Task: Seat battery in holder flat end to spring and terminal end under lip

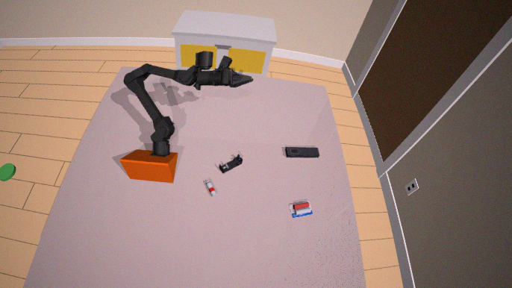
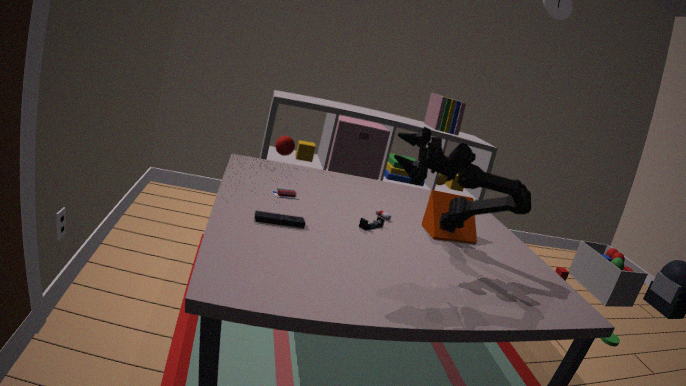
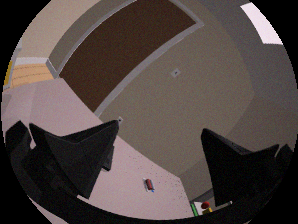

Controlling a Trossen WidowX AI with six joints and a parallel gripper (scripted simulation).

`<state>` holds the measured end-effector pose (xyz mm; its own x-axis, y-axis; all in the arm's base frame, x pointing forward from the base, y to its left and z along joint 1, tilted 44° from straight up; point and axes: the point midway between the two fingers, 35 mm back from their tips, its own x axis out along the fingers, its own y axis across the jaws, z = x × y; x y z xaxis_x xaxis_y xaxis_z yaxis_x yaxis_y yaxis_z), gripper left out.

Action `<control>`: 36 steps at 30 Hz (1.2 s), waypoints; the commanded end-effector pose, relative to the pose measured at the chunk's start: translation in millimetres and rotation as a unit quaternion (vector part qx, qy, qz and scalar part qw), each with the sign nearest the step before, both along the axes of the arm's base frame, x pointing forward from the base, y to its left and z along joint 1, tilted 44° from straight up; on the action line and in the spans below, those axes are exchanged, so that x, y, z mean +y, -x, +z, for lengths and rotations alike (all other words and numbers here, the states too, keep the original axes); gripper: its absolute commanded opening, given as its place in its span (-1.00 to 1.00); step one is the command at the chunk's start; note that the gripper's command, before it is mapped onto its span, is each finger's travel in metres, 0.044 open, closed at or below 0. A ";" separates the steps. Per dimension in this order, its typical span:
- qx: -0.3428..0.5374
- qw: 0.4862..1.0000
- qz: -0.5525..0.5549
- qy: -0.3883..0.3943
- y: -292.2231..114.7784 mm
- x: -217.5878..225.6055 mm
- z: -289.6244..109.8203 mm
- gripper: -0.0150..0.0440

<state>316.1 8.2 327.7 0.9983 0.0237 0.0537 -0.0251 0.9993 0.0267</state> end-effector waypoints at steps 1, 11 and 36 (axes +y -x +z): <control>0.006 1.000 0.000 0.000 -1.8 -0.5 -2.7 0.78; 0.348 0.935 -0.011 -0.069 -49.1 -41.8 -166.0 0.28; 0.768 0.428 -0.045 -0.474 74.8 -67.0 -380.7 0.28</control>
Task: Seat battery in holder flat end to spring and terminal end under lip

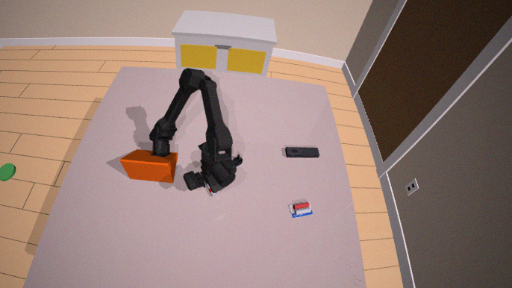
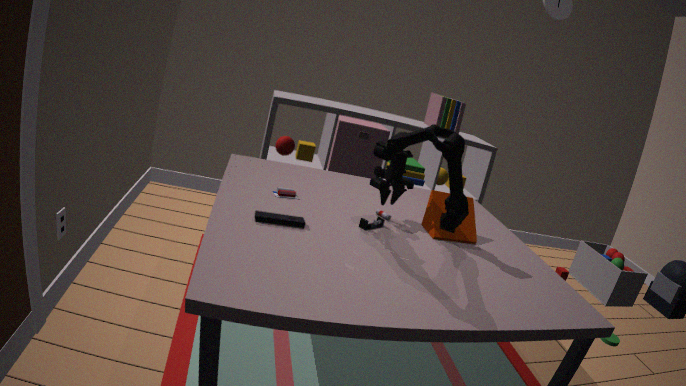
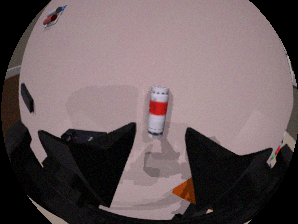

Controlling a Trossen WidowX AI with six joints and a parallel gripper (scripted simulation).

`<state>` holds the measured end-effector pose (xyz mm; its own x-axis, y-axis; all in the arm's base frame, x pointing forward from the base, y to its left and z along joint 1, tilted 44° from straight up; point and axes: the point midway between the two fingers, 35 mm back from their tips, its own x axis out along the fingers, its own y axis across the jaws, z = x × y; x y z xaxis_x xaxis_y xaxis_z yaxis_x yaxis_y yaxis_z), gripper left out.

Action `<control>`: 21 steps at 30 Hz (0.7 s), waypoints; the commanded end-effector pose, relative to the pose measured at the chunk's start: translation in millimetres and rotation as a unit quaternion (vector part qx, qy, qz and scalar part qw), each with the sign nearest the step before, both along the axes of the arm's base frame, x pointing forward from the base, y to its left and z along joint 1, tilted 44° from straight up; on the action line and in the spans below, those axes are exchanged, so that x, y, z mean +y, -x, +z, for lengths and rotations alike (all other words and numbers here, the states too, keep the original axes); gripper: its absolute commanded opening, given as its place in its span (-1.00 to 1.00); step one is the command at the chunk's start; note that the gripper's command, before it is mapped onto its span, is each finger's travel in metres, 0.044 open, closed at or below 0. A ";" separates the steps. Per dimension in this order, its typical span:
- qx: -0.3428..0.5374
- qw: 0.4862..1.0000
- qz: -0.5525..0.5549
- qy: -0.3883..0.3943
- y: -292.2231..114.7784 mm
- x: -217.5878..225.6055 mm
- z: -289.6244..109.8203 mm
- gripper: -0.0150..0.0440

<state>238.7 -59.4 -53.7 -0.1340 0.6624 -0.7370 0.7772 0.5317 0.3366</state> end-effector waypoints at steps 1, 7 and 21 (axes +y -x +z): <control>0.004 1.000 -0.006 -0.008 -2.5 0.7 0.5 0.28; 0.004 1.000 -0.006 -0.008 -2.0 6.5 -6.2 0.28; 0.004 1.000 -0.006 -0.008 0.7 22.1 -22.8 0.28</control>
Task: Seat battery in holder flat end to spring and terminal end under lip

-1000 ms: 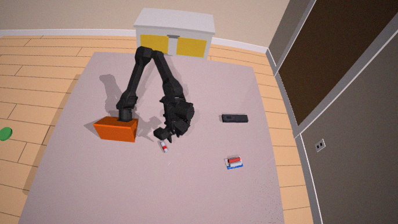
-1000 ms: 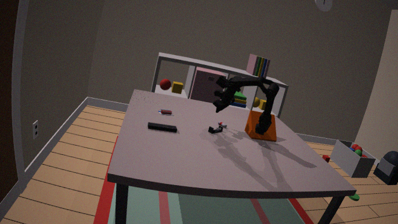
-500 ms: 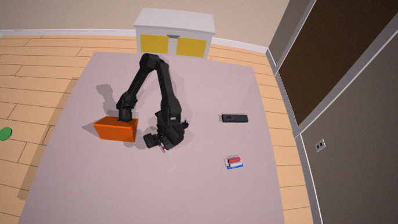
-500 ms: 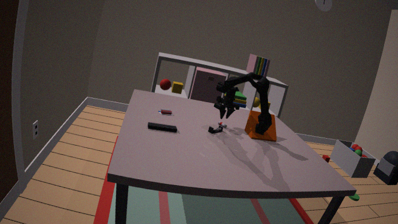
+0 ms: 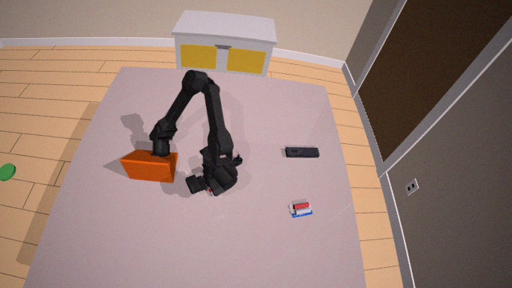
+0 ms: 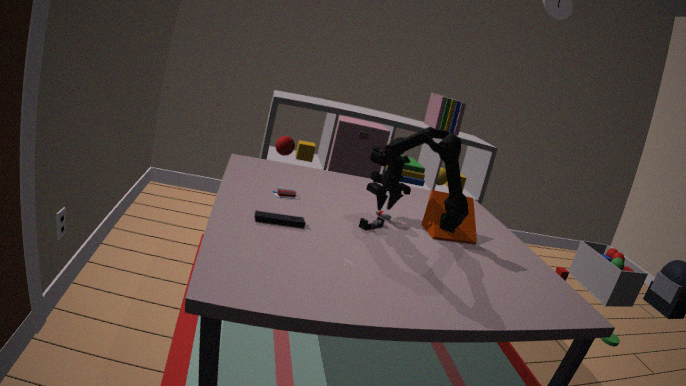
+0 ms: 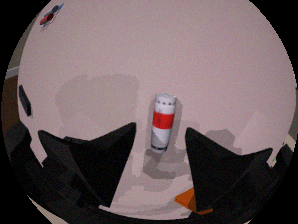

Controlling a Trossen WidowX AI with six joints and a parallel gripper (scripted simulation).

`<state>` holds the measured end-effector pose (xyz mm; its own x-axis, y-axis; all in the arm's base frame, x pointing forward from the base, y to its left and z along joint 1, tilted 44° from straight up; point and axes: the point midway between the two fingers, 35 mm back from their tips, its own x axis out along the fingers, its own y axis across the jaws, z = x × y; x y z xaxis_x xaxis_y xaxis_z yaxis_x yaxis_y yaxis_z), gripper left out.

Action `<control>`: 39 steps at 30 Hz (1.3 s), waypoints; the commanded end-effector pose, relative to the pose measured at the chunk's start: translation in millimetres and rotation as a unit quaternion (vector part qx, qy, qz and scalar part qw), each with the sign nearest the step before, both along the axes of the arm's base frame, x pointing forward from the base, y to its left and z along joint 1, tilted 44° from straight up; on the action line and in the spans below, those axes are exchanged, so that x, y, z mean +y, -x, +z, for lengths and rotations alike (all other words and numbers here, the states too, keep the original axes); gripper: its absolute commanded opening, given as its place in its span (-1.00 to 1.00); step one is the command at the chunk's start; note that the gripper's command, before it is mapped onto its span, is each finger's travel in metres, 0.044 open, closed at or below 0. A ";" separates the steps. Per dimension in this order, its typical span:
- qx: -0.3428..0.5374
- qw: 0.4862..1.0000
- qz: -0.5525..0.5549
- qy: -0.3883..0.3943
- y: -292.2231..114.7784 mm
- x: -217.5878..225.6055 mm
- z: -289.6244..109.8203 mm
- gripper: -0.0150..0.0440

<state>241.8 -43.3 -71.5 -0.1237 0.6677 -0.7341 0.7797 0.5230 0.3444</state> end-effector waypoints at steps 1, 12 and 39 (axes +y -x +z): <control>0.007 1.000 -0.002 -0.006 4.1 7.1 -6.0 0.28; 0.007 1.000 -0.002 -0.006 7.3 18.6 -17.3 0.28; 0.010 1.000 -0.004 -0.005 0.3 -15.3 19.1 -0.26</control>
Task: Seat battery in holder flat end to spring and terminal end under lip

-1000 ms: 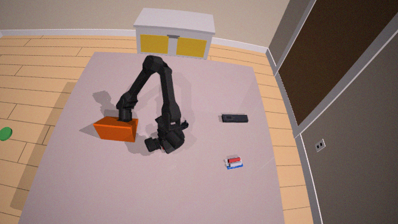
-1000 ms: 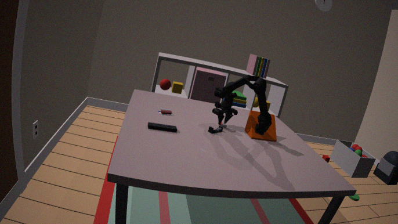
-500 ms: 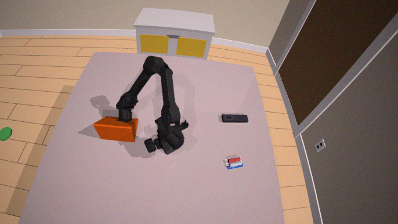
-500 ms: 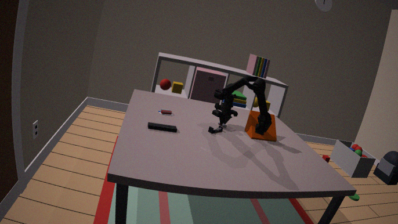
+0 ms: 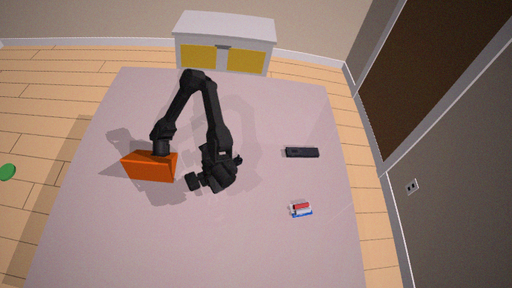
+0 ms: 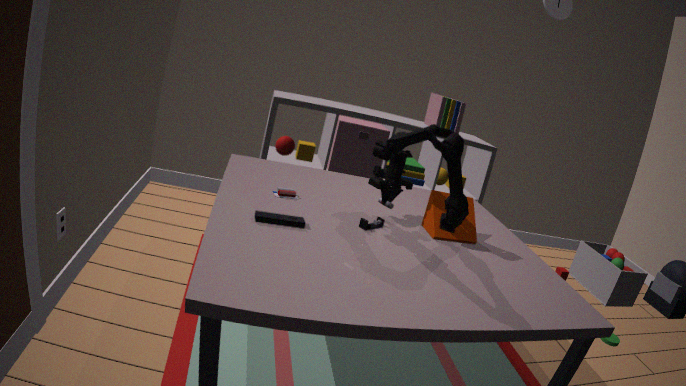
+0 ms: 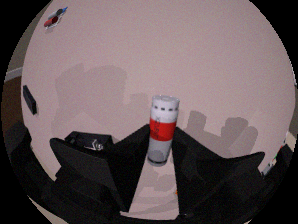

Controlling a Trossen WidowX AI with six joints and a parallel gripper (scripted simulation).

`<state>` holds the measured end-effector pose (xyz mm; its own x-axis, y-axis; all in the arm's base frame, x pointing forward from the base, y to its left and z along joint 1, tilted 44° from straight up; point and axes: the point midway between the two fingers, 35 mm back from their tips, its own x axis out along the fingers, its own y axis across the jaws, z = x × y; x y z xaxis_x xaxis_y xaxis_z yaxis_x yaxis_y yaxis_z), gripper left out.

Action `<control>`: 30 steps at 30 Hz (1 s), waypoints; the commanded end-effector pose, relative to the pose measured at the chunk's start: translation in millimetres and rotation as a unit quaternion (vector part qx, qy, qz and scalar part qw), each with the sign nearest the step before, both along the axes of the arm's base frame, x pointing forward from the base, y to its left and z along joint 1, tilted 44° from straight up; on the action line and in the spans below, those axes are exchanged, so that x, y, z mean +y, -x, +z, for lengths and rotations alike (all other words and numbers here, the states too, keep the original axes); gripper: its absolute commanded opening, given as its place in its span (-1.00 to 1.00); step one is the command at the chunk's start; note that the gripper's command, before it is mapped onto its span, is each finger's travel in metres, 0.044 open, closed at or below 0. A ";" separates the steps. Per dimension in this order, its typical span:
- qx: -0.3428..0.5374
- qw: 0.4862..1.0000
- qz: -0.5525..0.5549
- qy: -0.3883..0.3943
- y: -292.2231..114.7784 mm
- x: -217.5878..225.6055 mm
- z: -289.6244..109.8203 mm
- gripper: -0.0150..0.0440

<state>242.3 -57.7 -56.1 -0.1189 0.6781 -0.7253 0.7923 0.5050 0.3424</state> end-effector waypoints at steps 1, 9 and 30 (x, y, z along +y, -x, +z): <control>0.011 1.000 -0.003 0.002 -0.4 -0.1 4.8 -0.26; 0.116 0.986 -0.117 0.025 -18.3 13.6 25.4 -0.26; 0.377 0.835 -0.395 0.071 -53.4 62.8 86.1 -0.26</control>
